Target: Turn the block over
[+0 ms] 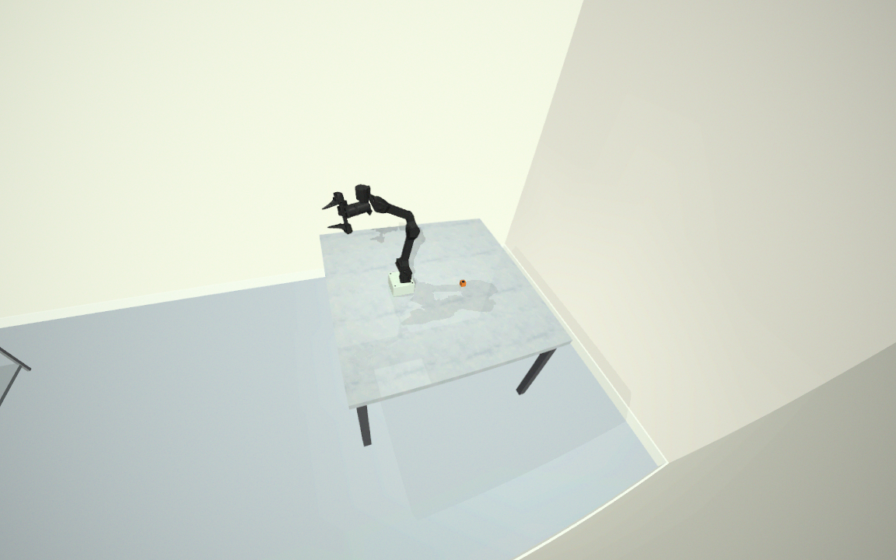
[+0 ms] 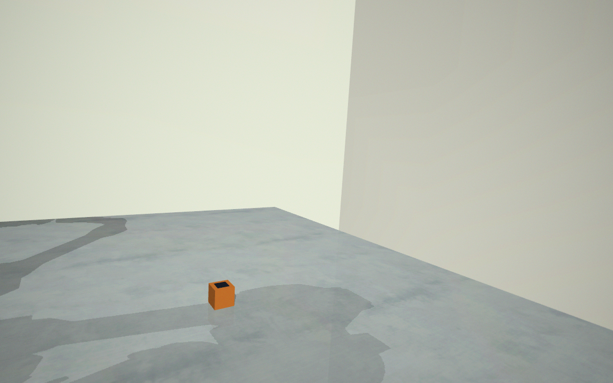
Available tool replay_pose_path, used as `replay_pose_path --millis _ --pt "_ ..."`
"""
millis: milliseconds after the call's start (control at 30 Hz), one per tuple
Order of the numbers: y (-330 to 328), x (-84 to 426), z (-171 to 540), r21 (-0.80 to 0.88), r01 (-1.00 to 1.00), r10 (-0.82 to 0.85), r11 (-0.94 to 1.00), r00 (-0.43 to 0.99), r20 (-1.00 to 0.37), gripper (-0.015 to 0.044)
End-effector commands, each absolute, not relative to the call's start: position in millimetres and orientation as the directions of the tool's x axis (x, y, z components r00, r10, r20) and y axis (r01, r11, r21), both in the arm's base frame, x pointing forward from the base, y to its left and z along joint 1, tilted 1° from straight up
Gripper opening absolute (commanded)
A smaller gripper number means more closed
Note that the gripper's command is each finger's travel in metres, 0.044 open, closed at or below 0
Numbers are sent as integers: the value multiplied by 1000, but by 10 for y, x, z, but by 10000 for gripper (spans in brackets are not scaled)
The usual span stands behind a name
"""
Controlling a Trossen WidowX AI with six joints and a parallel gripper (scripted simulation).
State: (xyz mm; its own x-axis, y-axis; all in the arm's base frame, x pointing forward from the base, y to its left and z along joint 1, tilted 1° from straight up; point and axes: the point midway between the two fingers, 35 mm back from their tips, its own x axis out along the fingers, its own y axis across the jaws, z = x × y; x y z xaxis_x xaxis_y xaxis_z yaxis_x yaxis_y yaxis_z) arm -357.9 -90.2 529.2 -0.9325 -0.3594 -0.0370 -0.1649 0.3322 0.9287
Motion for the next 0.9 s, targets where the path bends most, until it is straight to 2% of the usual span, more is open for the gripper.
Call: replay_pose_path --millis 0,33,233,467,667,867 --pt "-926 -3579 5283 930 -168 -365 327 -930 -40 426" --pt "-997 -3578 5256 934 -177 -382 311 -923 -48 440" --pt "-1839 -3441 4935 964 -243 -564 106 -814 -143 440" --pt "-2769 -2939 4587 965 -234 -732 -122 -635 -247 440" --pt "-3332 -2439 4320 946 -163 -812 -280 -486 -323 440" --pt "-3918 -1682 3945 894 25 -862 -447 -281 -422 440"
